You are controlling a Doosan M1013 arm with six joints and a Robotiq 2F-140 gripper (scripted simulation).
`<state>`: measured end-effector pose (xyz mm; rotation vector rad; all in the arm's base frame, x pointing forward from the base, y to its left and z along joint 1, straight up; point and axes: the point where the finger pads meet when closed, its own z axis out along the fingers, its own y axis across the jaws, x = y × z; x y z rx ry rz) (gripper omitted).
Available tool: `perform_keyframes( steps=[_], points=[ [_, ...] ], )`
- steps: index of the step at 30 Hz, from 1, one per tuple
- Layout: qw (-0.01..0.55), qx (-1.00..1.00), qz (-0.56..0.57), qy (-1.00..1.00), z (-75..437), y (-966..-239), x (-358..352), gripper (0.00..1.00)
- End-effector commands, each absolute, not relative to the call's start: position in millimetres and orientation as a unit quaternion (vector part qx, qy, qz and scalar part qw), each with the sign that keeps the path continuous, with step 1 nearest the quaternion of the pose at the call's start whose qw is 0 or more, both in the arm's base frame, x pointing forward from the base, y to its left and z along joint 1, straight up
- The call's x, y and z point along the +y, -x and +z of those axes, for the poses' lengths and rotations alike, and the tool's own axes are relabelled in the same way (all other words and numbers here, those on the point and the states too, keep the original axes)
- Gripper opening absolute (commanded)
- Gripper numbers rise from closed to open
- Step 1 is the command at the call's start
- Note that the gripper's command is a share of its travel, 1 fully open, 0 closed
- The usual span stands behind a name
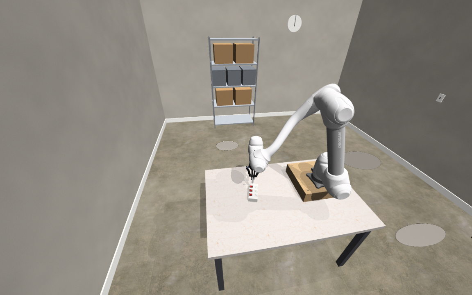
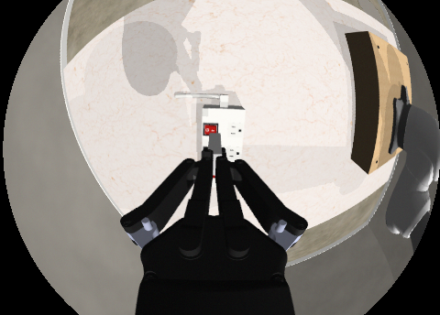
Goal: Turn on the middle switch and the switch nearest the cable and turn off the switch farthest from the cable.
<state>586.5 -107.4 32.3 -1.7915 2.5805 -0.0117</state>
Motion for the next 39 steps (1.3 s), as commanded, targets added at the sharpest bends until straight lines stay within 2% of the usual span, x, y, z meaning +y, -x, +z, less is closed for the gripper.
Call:
perform_keyframes(
  steps=[1,39],
  points=[
    [0.000,0.821,-0.004,0.570,30.4,-586.6,-107.4,0.00],
    [0.000,0.821,-0.004,0.570,-7.1,-586.6,-108.1,0.00]
  ],
)
